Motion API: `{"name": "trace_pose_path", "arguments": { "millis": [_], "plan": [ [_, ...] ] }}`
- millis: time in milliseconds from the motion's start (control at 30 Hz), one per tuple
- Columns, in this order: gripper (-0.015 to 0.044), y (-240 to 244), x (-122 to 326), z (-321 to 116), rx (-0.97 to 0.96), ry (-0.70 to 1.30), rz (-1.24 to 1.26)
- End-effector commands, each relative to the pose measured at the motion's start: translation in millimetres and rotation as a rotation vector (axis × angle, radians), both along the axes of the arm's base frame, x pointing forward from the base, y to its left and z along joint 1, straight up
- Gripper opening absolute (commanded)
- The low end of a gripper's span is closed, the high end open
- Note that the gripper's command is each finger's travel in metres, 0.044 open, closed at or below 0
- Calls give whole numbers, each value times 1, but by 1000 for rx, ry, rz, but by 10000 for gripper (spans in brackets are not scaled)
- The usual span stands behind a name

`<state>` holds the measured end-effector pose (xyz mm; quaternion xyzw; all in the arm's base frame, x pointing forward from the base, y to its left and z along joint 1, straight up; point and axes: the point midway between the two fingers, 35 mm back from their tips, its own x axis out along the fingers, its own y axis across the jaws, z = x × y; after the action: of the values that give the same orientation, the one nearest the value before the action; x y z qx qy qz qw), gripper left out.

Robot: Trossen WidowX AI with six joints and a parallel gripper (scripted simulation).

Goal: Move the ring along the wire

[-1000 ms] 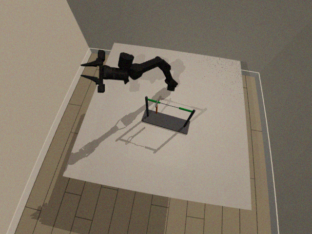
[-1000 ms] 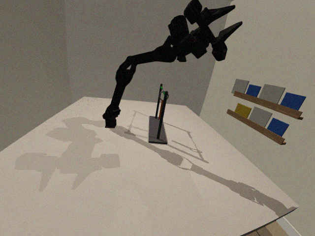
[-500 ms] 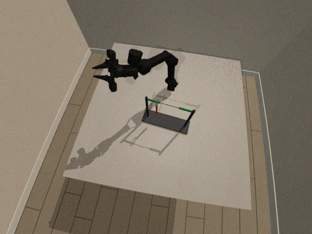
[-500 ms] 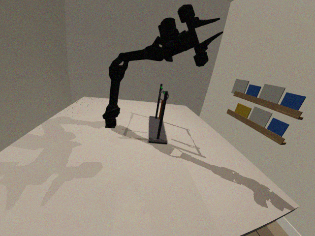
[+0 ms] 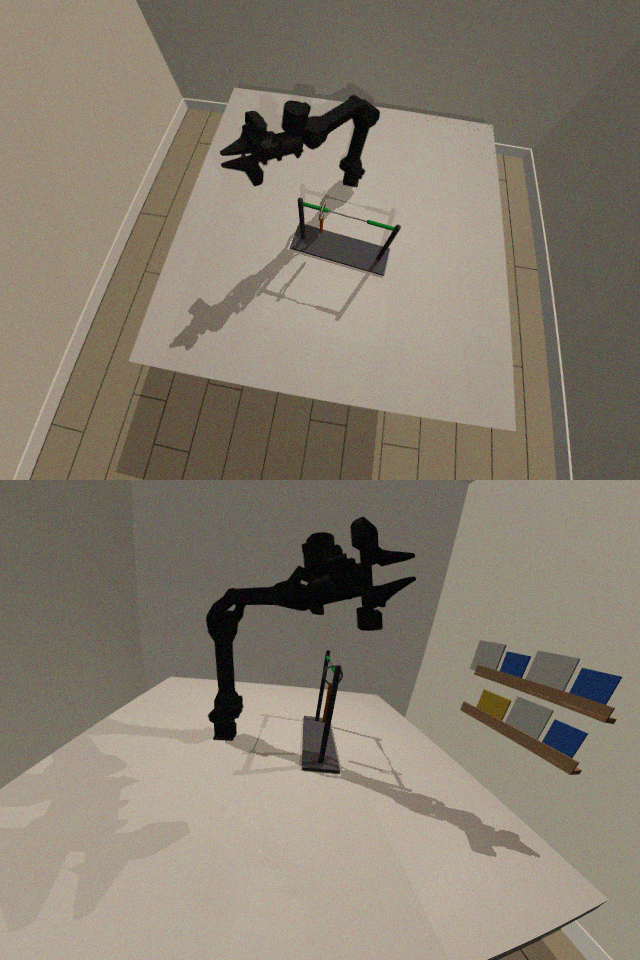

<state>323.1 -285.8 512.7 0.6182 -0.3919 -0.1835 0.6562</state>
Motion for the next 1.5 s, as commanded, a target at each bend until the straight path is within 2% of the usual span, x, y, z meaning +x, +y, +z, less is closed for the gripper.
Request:
{"name": "trace_pose_path", "arguments": {
  "millis": [0,700,1467],
  "plan": [
    [160,17,-5,-17,-72,124,19],
    [160,71,-38,-101,-458,596,62],
    [160,167,-66,-237,-935,920,304]
  ]
}}
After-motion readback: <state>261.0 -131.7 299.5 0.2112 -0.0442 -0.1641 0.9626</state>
